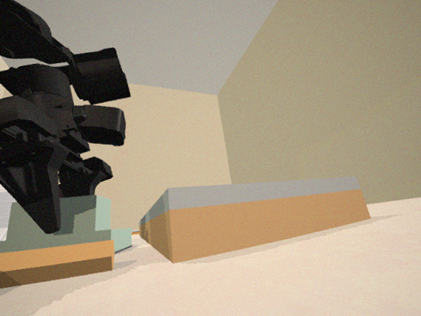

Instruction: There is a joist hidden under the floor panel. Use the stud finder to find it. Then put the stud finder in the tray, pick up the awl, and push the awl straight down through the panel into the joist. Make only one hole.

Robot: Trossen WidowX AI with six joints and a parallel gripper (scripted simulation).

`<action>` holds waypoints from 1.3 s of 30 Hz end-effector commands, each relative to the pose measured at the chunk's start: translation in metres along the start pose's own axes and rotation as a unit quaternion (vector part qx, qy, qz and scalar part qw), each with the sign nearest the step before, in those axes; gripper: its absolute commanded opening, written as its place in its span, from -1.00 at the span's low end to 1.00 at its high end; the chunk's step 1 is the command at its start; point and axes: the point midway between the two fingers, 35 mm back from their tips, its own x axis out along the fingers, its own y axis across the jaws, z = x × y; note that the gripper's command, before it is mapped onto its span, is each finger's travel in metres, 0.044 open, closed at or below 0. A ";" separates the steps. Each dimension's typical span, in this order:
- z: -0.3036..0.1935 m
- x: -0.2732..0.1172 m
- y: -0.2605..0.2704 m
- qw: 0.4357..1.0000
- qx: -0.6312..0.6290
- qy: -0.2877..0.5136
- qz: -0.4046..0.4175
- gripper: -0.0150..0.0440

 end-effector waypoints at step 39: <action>0.025 -0.083 0.004 1.000 -0.002 0.004 0.009 -0.49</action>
